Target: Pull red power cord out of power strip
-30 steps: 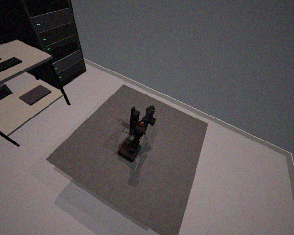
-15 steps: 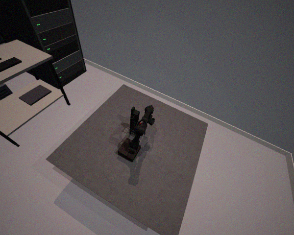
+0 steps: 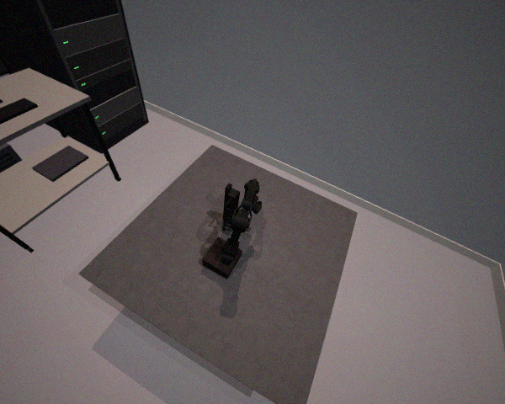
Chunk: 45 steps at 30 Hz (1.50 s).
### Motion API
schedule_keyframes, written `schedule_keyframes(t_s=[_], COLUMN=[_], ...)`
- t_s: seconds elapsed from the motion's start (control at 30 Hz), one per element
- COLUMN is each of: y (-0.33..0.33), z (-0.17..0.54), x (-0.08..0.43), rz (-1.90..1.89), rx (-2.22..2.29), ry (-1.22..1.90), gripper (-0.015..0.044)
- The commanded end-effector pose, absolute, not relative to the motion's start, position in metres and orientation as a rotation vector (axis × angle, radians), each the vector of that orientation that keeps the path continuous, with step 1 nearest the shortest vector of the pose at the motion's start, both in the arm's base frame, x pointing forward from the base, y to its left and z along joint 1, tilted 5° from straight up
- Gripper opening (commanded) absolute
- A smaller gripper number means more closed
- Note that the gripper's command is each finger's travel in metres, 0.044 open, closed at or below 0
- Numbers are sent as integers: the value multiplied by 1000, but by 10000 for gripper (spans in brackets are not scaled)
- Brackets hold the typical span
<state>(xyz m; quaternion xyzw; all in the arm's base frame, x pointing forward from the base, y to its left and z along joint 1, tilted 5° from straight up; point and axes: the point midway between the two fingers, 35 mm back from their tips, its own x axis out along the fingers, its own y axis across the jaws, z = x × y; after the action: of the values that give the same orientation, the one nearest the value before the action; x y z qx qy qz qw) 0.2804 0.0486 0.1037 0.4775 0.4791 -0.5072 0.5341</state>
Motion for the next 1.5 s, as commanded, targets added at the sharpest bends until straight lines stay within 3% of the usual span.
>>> schedule_keyframes(t_s=[0.0, 0.53, 0.63, 0.97, 1.47], y=[53, 52, 52, 52, 30], z=[103, 91, 93, 93, 95], x=[280, 280, 281, 281, 284], rz=[-1214, -1214, -1208, -1208, -1210], rx=[1143, 1143, 1140, 1140, 1140], ry=[1146, 1146, 1141, 1141, 1141], gripper=[160, 160, 81, 0, 0])
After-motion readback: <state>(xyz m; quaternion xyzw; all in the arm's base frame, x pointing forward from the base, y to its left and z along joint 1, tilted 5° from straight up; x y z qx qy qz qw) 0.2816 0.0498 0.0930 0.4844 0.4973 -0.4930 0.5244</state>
